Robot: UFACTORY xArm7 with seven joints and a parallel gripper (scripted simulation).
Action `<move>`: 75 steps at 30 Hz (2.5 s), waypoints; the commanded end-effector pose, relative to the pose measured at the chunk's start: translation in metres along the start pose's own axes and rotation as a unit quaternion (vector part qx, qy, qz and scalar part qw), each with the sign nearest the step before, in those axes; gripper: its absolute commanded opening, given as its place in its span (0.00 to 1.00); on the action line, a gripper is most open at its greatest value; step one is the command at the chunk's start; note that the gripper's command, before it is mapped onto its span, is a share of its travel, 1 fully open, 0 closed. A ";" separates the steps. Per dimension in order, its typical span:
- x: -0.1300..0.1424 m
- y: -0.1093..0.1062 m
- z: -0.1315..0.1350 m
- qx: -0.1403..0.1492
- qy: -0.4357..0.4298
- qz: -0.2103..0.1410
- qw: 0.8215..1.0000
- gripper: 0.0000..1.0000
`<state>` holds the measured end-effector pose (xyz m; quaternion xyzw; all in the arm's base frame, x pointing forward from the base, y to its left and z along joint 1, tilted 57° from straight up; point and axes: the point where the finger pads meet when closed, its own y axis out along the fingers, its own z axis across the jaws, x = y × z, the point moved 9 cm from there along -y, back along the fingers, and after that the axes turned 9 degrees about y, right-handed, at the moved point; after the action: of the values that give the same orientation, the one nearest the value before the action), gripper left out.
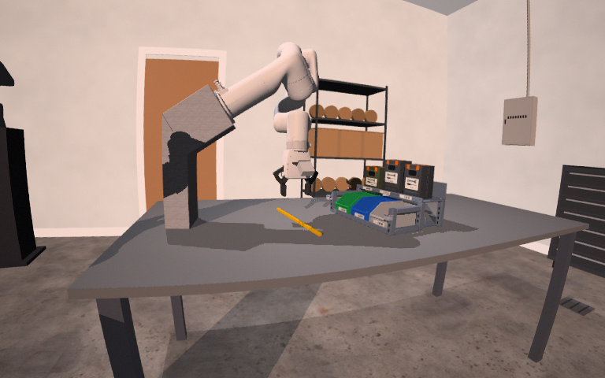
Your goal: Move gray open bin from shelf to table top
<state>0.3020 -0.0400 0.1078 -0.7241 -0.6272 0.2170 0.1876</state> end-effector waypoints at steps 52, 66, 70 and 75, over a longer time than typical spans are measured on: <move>0.005 -0.053 -0.003 0.000 -0.001 0.000 1.000 1.00; 0.005 -0.053 -0.003 0.000 -0.001 0.000 1.000 1.00; 0.005 -0.053 -0.003 0.000 -0.001 0.000 1.000 1.00; 0.003 -0.032 -0.002 0.000 0.000 0.000 1.000 1.00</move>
<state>0.3019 -0.0400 0.1079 -0.7241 -0.6272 0.2170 0.1876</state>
